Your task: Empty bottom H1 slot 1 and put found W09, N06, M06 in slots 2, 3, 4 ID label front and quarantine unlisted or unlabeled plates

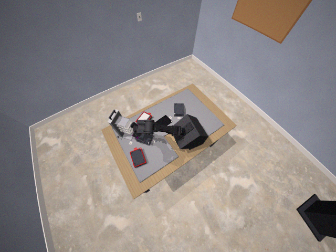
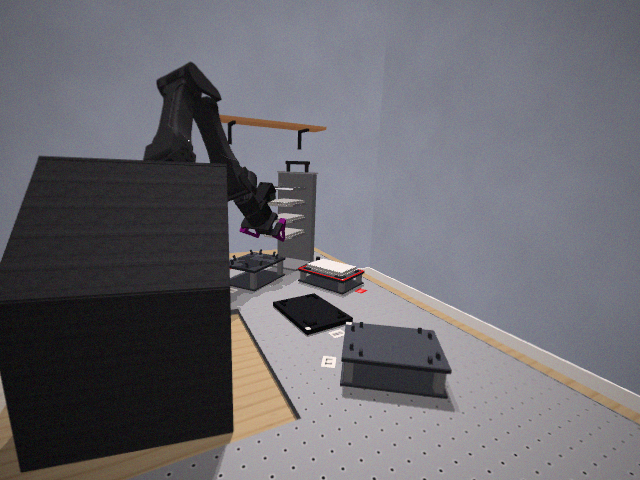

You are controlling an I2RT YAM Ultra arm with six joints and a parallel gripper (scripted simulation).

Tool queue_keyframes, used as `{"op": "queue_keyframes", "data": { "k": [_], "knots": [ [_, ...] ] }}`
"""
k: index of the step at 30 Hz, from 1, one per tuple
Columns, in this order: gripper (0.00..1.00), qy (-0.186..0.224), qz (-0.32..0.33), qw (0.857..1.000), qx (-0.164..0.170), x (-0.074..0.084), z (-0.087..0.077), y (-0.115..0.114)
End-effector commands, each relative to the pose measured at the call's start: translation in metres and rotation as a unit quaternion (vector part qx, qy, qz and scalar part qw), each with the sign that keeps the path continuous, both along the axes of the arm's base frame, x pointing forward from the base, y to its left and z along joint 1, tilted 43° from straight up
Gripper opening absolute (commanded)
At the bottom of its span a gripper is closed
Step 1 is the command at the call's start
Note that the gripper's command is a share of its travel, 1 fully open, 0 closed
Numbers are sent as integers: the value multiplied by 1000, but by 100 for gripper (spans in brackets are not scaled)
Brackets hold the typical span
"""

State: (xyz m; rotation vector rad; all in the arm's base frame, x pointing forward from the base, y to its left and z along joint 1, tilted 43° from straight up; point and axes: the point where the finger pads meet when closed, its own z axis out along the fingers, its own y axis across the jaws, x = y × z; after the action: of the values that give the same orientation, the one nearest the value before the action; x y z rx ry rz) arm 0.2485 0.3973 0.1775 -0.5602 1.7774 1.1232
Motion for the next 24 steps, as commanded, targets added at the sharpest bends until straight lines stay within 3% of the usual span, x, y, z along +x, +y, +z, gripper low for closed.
{"op": "queue_keyframes", "data": {
  "k": [1, 22, 24],
  "knots": [
    [100, -1, -9, 1000, -4, 13, 3, 2],
    [100, -1, -9, 1000, -4, 30, 16, 15],
    [100, -2, -5, 1000, 1, 23, 18, 14]
  ]
}}
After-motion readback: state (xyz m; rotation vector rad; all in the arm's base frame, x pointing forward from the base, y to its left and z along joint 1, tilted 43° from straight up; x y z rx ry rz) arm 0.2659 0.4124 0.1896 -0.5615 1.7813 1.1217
